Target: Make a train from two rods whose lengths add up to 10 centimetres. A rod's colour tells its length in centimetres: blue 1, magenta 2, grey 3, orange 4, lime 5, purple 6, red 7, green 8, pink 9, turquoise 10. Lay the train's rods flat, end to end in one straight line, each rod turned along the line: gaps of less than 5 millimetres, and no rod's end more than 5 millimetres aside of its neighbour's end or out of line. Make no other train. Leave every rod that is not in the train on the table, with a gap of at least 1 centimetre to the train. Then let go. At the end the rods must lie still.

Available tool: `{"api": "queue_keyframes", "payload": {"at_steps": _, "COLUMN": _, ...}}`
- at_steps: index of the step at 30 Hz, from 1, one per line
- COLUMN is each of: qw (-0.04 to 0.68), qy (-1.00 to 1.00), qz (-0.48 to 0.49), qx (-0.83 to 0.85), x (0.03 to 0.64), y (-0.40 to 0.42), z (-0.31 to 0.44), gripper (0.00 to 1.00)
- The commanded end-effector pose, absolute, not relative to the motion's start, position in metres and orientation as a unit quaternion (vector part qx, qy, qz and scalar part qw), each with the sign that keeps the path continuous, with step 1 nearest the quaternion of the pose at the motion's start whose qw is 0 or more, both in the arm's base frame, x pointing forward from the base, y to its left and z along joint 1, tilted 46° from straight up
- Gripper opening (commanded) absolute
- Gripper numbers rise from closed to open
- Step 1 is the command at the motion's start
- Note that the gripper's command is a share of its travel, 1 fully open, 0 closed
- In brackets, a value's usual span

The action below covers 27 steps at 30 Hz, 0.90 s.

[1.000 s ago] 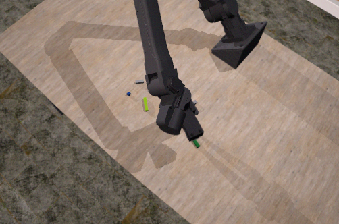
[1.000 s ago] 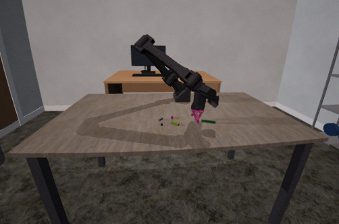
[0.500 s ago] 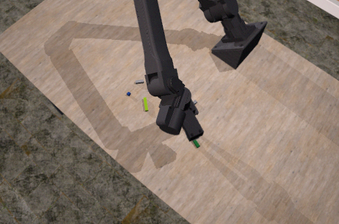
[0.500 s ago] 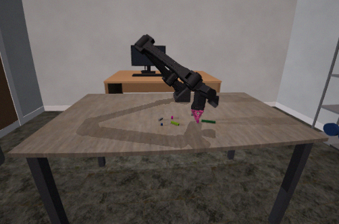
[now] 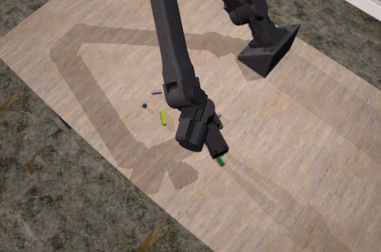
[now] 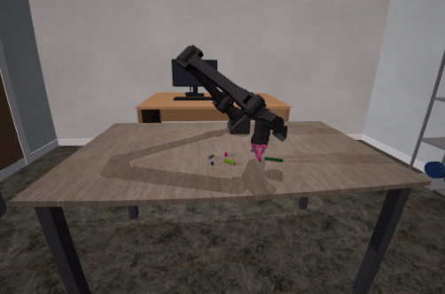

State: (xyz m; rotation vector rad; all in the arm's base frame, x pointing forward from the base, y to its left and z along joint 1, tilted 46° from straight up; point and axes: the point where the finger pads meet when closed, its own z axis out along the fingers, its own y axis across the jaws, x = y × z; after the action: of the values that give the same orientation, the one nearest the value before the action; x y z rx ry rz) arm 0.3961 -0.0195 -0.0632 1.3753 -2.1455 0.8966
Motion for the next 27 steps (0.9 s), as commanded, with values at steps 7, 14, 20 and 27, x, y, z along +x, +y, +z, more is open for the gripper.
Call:
{"api": "queue_keyframes", "payload": {"at_steps": 7, "qw": 0.191, "qy": -0.783, "qz": 0.333, "qx": 0.490, "x": 0.423, "y": -0.015, "z": -0.051, "gripper": 0.34}}
{"api": "queue_keyframes", "payload": {"at_steps": 14, "qw": 0.199, "qy": -0.780, "qz": 0.330, "qx": 0.492, "x": 0.417, "y": -0.019, "z": -0.060, "gripper": 0.34}}
{"api": "queue_keyframes", "payload": {"at_steps": 20, "qw": 0.214, "qy": -0.777, "qz": 0.325, "qx": 0.495, "x": 0.403, "y": -0.028, "z": -0.070, "gripper": 0.34}}
{"api": "queue_keyframes", "payload": {"at_steps": 27, "qw": 0.215, "qy": -0.774, "qz": 0.325, "qx": 0.499, "x": 0.400, "y": -0.030, "z": -0.075, "gripper": 0.34}}
